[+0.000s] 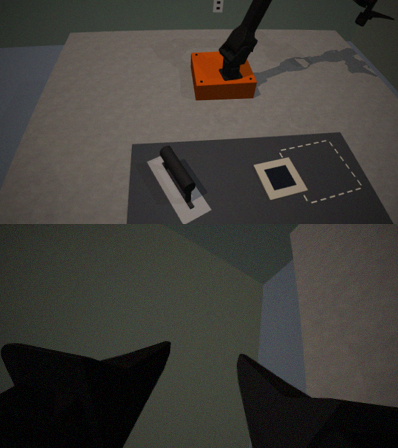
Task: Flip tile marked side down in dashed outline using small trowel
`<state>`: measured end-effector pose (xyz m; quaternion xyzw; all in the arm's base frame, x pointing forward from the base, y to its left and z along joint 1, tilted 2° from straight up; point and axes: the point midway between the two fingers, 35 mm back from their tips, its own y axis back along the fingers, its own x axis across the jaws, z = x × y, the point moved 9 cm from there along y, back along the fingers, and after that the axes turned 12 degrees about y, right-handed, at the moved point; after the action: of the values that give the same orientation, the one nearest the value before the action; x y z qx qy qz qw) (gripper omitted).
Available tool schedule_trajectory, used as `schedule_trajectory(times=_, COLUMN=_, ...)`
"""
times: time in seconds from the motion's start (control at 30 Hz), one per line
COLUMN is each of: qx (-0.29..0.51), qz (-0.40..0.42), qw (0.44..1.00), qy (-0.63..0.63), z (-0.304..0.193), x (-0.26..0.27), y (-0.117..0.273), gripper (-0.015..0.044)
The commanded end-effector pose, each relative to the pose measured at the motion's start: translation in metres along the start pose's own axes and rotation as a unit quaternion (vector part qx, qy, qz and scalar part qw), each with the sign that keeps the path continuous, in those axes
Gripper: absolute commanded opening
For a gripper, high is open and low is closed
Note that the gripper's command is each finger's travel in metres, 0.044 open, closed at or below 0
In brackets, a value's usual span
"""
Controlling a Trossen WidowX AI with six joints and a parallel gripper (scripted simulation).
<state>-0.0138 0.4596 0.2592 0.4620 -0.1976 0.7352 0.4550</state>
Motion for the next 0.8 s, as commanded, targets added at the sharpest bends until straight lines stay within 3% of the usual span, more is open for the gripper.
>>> schedule_trajectory(times=0.0, qx=-0.008, qz=-0.022, qw=0.998, qy=0.051, z=0.012, x=-0.007, y=-0.028, gripper=0.027)
schedule_trajectory(times=0.37, qx=-0.033, qz=-0.096, qw=0.979, qy=0.174, z=0.066, x=-0.038, y=-0.112, gripper=0.027)
schedule_trajectory(times=0.77, qx=-0.044, qz=-0.221, qw=0.927, qy=0.299, z=0.164, x=-0.093, y=-0.188, gripper=0.027)
